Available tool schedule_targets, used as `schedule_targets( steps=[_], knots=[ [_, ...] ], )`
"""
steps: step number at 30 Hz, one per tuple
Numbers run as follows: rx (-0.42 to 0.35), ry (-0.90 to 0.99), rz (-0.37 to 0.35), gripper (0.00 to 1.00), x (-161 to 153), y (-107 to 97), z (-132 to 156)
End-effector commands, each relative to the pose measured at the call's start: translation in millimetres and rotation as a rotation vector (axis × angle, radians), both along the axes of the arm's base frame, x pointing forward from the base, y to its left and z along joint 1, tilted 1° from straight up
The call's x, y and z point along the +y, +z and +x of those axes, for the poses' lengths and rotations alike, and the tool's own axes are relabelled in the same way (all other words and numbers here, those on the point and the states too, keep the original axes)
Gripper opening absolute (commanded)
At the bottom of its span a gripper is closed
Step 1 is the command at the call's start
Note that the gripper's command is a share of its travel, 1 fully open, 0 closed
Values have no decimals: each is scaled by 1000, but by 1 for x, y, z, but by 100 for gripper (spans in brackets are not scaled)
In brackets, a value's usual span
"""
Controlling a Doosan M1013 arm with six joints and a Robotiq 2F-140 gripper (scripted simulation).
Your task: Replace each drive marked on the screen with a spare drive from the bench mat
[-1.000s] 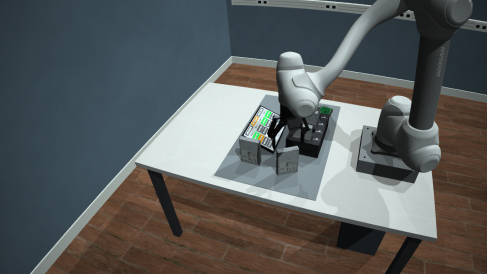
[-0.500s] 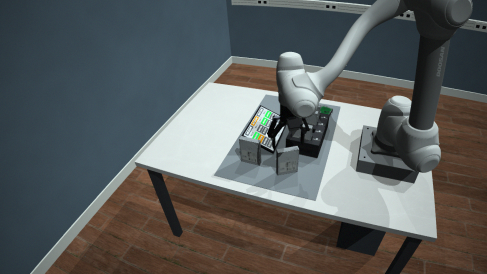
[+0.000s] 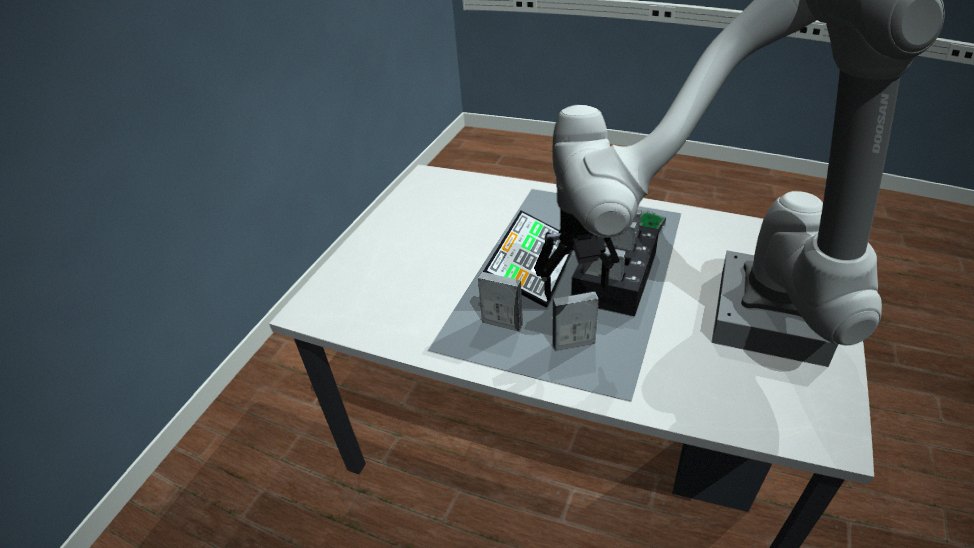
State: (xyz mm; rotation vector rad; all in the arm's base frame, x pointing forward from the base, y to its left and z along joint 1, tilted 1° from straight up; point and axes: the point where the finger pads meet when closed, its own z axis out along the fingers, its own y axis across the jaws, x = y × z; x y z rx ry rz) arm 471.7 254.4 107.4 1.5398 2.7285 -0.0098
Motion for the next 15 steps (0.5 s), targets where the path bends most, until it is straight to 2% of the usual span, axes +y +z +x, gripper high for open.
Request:
schedule_targets(
  steps=[1, 15],
  knots=[
    [-1, 0, 1, 89, 0, -2, 0],
    [-1, 0, 1, 89, 0, -25, 0]
  ],
)
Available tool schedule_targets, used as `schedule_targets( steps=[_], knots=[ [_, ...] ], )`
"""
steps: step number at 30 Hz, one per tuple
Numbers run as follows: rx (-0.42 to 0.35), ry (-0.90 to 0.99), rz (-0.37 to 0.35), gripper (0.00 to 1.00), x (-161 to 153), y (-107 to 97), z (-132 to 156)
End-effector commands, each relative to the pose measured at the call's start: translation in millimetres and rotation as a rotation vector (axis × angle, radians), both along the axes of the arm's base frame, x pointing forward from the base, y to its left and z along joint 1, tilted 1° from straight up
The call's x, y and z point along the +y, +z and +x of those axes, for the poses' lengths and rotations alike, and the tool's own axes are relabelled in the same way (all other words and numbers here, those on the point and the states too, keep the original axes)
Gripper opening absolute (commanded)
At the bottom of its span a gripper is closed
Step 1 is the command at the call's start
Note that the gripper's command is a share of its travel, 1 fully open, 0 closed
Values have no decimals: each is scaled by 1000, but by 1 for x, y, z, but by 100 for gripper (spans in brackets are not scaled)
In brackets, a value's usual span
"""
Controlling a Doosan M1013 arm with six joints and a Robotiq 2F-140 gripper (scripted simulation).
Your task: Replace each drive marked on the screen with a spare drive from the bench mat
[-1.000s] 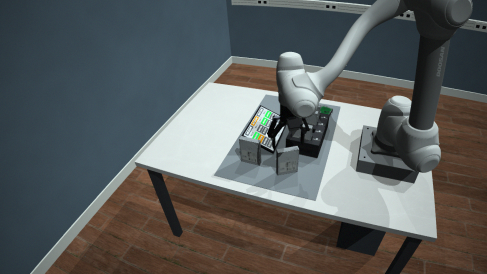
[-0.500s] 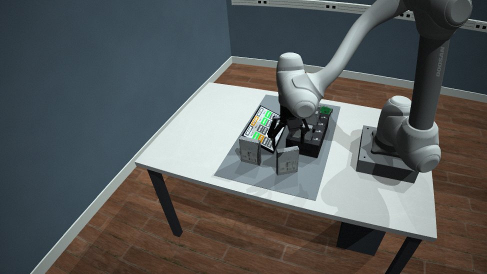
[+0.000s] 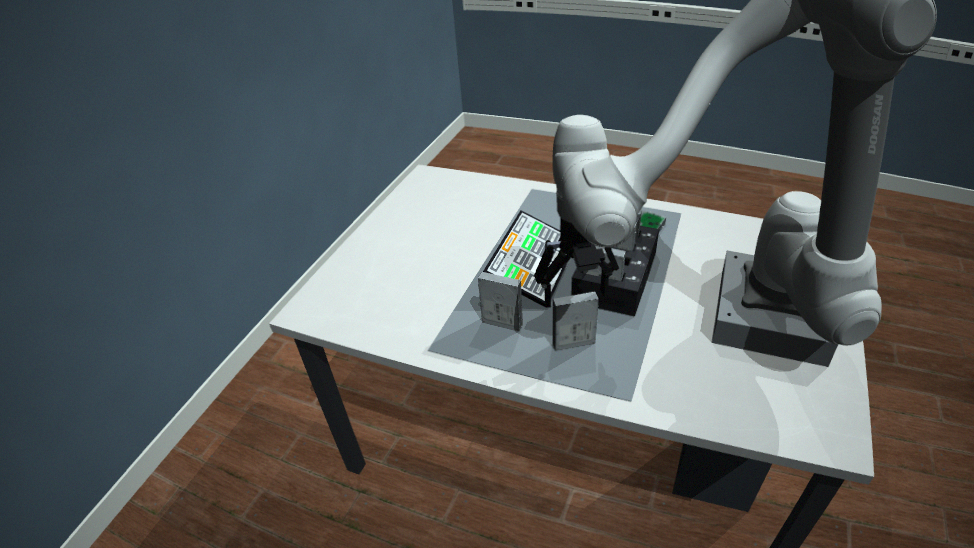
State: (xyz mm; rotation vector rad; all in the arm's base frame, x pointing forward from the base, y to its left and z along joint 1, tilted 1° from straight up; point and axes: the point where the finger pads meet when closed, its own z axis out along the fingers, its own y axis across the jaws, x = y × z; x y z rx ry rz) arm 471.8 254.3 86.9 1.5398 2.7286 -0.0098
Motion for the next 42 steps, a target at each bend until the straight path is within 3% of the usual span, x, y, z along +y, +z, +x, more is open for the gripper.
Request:
schedule_targets(
  steps=[1, 24, 42],
  knots=[
    [-1, 0, 1, 89, 0, -7, 0],
    [-1, 0, 1, 89, 0, -51, 1],
    [-1, 0, 1, 89, 0, -58, 1]
  ],
)
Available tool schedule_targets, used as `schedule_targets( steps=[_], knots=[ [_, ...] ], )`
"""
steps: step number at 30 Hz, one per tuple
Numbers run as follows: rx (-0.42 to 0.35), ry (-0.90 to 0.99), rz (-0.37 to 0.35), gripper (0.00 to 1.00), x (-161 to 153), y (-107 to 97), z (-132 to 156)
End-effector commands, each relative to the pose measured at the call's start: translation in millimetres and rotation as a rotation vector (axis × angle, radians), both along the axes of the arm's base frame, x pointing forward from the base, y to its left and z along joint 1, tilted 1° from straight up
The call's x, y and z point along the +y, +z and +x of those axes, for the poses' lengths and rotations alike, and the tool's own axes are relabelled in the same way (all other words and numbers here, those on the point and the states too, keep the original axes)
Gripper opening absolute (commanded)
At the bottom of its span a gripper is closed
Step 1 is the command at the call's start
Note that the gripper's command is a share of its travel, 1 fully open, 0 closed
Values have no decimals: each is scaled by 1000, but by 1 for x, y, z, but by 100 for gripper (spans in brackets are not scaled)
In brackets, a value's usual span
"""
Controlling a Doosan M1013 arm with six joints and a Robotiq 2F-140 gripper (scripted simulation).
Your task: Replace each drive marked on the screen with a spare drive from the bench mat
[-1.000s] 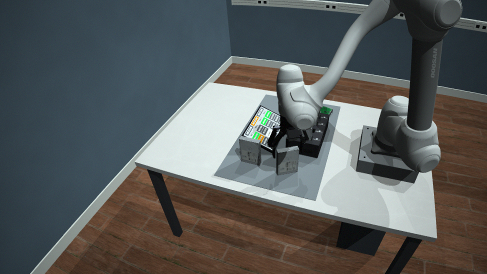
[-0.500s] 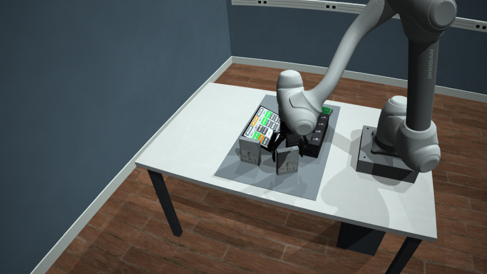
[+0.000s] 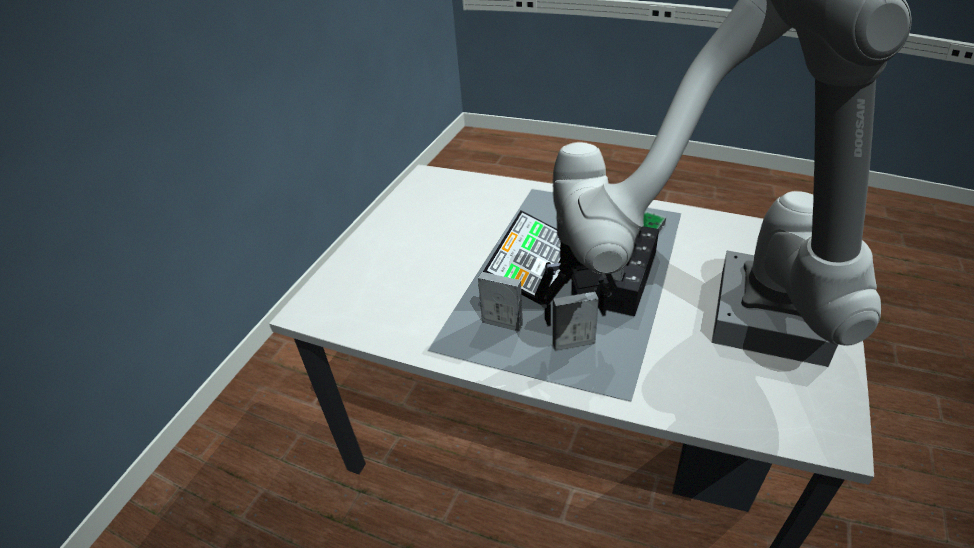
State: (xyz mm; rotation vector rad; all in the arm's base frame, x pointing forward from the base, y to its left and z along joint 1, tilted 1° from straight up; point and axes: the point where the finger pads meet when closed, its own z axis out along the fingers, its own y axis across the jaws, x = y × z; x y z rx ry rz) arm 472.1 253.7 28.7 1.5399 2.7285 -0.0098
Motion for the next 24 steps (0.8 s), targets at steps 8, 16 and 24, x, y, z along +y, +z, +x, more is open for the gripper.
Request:
schedule_targets(
  steps=[8, 16, 24],
  knots=[
    [-1, 0, 1, 89, 0, 1, 0],
    [-1, 0, 1, 73, 0, 1, 0],
    [-1, 0, 1, 72, 0, 1, 0]
  ],
)
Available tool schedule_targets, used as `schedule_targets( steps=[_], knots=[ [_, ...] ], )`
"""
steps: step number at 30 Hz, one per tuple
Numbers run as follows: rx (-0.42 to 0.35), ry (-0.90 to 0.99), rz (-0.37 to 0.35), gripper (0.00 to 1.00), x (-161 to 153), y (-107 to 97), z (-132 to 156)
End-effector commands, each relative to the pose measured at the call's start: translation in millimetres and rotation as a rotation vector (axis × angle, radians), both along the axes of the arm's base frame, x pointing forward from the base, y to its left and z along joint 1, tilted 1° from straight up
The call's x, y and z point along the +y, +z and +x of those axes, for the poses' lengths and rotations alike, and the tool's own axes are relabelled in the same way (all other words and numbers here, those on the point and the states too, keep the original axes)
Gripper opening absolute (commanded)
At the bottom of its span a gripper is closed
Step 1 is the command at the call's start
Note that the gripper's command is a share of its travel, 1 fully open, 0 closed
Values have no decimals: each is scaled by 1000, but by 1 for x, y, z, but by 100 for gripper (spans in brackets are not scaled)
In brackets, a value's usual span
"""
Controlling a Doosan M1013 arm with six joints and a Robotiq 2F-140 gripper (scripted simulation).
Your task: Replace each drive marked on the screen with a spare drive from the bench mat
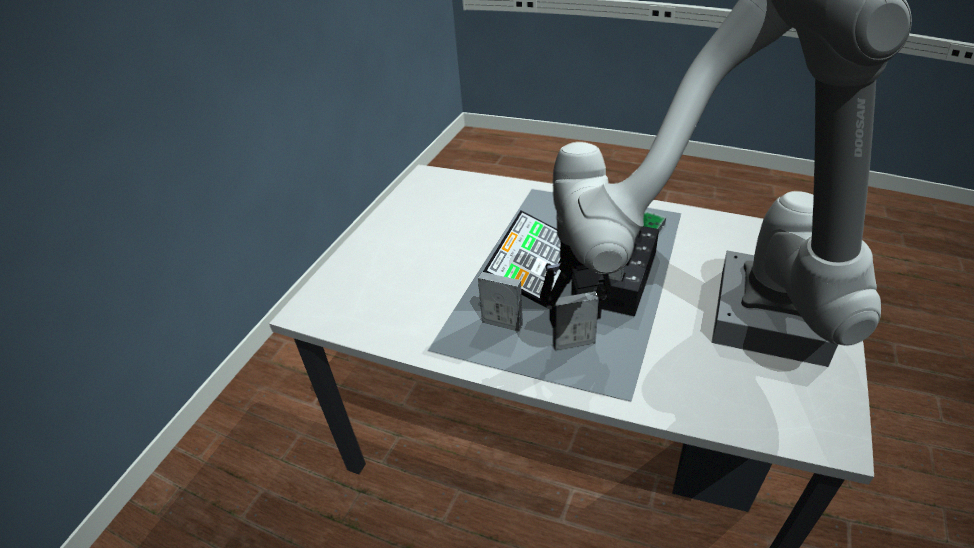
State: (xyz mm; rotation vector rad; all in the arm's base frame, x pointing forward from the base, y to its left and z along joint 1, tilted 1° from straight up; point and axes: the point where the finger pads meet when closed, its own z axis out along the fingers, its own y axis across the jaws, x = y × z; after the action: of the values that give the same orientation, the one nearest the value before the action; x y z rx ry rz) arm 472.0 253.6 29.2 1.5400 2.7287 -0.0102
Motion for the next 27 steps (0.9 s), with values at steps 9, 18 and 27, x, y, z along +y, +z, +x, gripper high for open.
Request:
schedule_targets(
  steps=[9, 18, 27],
  knots=[
    [-1, 0, 1, 71, 0, 2, 0],
    [-1, 0, 1, 71, 0, 2, 0],
    [-1, 0, 1, 10, 0, 3, 0]
  ],
)
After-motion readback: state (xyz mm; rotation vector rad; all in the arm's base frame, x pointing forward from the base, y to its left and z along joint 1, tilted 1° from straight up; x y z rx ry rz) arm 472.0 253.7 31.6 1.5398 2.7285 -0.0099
